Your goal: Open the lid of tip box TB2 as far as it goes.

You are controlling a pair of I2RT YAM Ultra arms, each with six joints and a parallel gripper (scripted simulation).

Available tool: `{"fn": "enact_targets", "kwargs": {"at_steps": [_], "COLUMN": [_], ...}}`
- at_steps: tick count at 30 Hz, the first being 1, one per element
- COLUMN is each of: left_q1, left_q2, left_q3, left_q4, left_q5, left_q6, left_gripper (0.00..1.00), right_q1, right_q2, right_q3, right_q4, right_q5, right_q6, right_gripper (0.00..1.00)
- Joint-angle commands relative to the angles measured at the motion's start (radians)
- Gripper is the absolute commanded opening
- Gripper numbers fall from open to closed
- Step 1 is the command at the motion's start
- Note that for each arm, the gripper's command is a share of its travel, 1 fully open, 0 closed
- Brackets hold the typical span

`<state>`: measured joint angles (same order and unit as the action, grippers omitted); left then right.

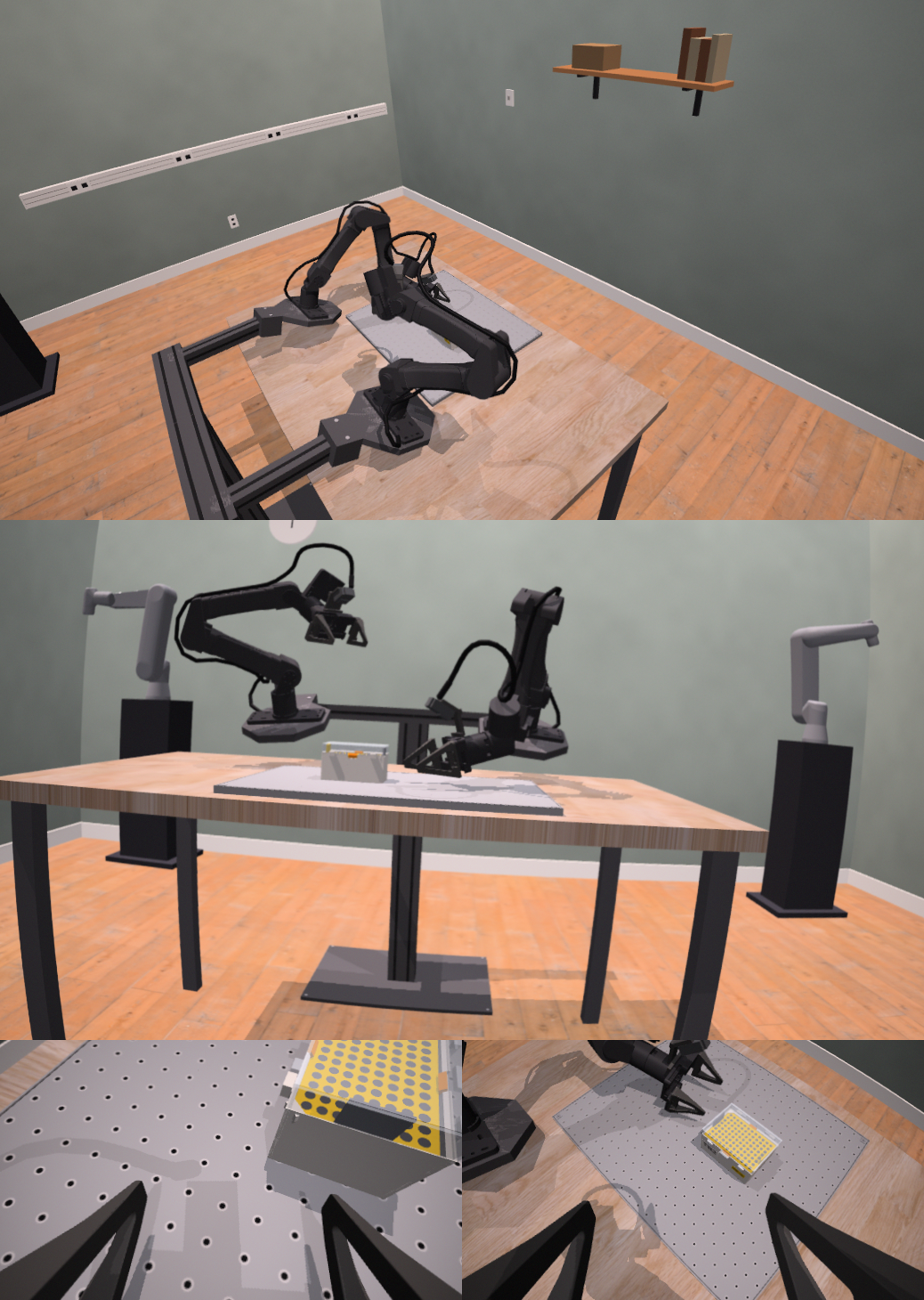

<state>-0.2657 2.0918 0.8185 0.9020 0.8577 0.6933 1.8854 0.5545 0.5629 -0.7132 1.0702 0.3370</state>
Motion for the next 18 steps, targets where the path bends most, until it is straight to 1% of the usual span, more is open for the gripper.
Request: {"fn": "enact_targets", "kwargs": {"at_steps": [1,18], "left_q1": [-0.019,-0.013], "left_q2": [-0.033,-0.027], "left_q3": [0.029,0.026], "left_q4": [-0.084,-0.083], "left_q5": [0.039,0.029], "left_q6": [0.033,0.032], "left_gripper": [1.00,1.00], "right_q1": [0.011,0.005], "right_q2": [0.006,0.006], "right_q3": [0.027,0.027], "right_q4": [-0.010,-0.010], "right_q5": [0.011,0.012], "right_q6": [0.006,0.000], "right_gripper": [1.00,1.00]}}
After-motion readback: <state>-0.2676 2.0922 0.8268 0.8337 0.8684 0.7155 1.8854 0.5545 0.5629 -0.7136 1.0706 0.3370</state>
